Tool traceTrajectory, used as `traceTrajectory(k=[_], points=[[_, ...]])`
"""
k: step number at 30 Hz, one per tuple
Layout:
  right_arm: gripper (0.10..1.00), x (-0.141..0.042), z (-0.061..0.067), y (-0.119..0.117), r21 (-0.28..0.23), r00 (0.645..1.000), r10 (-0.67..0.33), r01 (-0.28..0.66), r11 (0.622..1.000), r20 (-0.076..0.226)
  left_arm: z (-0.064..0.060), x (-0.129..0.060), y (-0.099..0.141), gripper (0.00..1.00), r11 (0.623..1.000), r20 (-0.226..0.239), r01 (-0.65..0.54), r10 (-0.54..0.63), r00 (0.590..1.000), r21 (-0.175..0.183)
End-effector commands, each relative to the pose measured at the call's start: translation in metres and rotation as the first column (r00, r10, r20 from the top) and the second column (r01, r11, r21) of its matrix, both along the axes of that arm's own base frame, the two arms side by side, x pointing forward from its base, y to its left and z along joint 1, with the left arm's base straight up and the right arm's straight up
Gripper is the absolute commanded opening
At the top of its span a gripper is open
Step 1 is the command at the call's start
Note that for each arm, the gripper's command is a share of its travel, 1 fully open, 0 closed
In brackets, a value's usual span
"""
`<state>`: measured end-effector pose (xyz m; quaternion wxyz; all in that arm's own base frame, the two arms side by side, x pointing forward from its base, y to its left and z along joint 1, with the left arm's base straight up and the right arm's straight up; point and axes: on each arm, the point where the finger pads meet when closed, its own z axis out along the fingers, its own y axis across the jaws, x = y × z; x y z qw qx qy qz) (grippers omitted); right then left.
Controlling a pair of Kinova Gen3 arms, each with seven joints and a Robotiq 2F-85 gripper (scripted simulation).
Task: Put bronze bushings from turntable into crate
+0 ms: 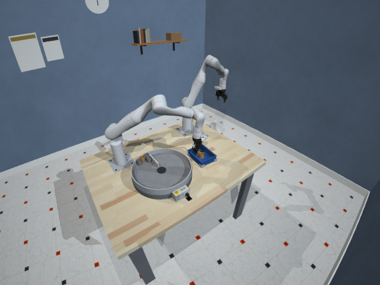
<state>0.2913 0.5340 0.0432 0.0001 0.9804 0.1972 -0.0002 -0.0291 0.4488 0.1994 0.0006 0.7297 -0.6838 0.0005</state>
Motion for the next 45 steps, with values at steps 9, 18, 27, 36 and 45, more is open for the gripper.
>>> traceTrajectory(k=[9,18,27,36,45], points=[[0.223,0.0,0.001,0.001,0.002,1.0,0.0,0.0,1.0,0.001,0.001,0.0,0.0,1.0,1.0,0.0,0.0,0.0,1.0,0.002],[0.223,0.0,0.001,0.001,0.002,1.0,0.0,0.0,1.0,0.001,0.001,0.0,0.0,1.0,1.0,0.0,0.0,0.0,1.0,0.002],[0.223,0.0,0.001,0.001,0.002,1.0,0.0,0.0,1.0,0.001,0.001,0.0,0.0,1.0,1.0,0.0,0.0,0.0,1.0,0.002],[0.223,0.0,0.002,0.001,0.002,1.0,0.0,0.0,1.0,0.001,0.001,0.0,0.0,1.0,1.0,0.0,0.0,0.0,1.0,0.002],[0.223,0.0,0.019,0.001,0.002,1.0,0.0,0.0,1.0,0.001,0.001,0.0,0.0,1.0,1.0,0.0,0.0,0.0,1.0,0.002]])
